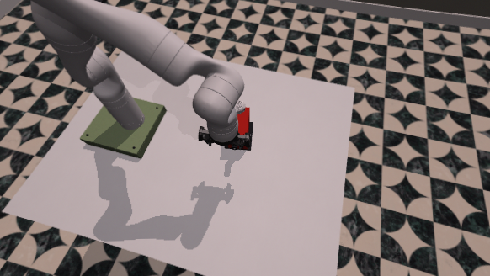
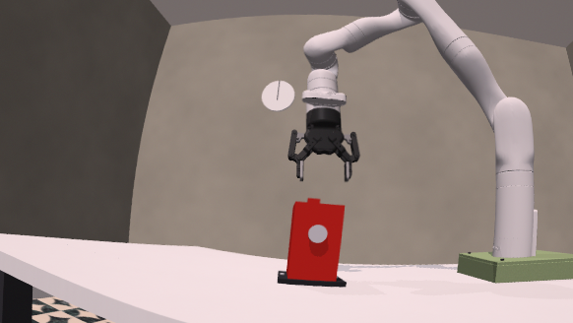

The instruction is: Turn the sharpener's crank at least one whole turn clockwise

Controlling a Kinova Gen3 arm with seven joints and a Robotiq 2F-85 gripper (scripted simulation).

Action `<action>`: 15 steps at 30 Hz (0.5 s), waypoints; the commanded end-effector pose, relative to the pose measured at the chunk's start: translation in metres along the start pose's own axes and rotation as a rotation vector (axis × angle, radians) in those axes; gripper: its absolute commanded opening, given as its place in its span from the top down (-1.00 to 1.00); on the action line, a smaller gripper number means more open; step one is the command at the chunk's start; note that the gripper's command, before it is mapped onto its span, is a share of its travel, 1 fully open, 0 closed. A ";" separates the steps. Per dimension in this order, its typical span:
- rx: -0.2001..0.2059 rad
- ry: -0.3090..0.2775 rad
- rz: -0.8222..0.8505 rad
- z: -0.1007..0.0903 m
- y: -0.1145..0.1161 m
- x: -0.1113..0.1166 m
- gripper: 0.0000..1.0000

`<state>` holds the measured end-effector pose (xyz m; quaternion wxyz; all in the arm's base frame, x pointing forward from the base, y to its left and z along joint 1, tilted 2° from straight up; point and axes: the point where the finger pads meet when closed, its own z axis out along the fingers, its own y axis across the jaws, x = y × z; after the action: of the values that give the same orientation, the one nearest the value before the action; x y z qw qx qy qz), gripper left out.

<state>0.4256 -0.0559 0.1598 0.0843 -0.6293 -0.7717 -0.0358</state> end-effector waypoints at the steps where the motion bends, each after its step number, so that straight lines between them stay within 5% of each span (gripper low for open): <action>1: -0.010 -0.024 -0.007 -0.004 0.003 0.003 -1.00; 15: -0.025 -0.061 -0.015 -0.010 0.008 0.008 -1.00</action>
<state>0.4314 -0.0515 0.1678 0.0564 -0.6279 -0.7758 -0.0261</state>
